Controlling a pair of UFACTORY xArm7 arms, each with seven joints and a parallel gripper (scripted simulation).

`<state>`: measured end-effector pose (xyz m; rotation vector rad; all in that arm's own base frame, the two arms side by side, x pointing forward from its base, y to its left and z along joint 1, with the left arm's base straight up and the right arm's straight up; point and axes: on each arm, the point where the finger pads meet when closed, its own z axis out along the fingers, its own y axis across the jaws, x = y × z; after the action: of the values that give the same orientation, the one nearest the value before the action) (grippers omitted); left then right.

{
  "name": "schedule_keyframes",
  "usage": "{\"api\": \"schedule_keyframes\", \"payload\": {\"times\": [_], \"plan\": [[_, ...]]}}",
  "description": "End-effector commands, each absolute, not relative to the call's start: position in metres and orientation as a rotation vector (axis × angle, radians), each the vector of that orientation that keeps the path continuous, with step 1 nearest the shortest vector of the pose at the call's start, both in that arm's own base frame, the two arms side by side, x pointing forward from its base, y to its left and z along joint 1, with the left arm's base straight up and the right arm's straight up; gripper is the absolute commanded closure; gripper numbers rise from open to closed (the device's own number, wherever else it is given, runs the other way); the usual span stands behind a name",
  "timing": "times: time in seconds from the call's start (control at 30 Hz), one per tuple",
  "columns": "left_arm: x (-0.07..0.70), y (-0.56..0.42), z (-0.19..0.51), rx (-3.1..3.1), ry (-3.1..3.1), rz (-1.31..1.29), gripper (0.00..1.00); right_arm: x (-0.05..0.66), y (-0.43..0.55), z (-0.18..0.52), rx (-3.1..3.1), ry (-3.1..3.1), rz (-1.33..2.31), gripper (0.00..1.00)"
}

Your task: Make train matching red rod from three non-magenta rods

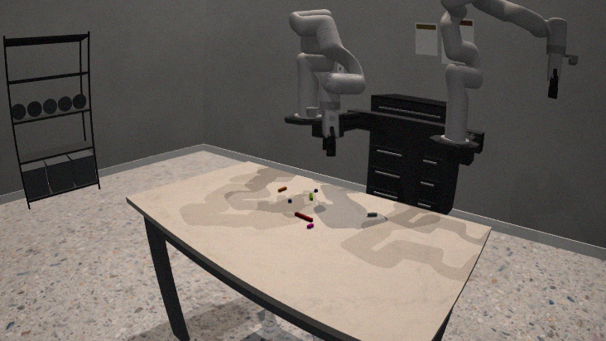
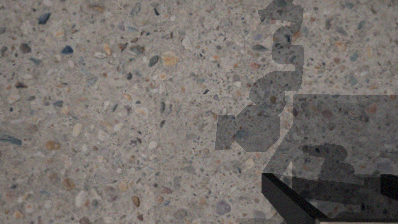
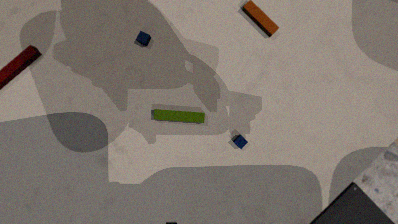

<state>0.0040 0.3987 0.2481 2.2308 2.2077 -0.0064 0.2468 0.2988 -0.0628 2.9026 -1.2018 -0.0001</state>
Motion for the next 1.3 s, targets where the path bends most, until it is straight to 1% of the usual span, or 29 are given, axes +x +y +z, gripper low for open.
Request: {"api": "schedule_keyframes", "payload": {"times": [0.0,0.83,0.93,1.27], "plan": [[0.004,0.400,0.250,2.233,2.210,0.000,0.00,0.248,0.300,-0.062,2.906,-1.203,0.002,0.00],[0.004,0.400,0.250,2.233,2.210,0.000,0.00,0.249,0.300,-0.062,2.906,-1.203,0.002,0.00],[0.004,0.400,0.250,2.233,2.210,0.000,0.00,0.280,0.305,-0.091,2.908,-1.201,-0.002,0.00],[0.004,0.400,0.250,2.233,2.210,0.000,0.00,0.328,0.300,-0.141,2.905,-1.203,0.003,0.00]]}}
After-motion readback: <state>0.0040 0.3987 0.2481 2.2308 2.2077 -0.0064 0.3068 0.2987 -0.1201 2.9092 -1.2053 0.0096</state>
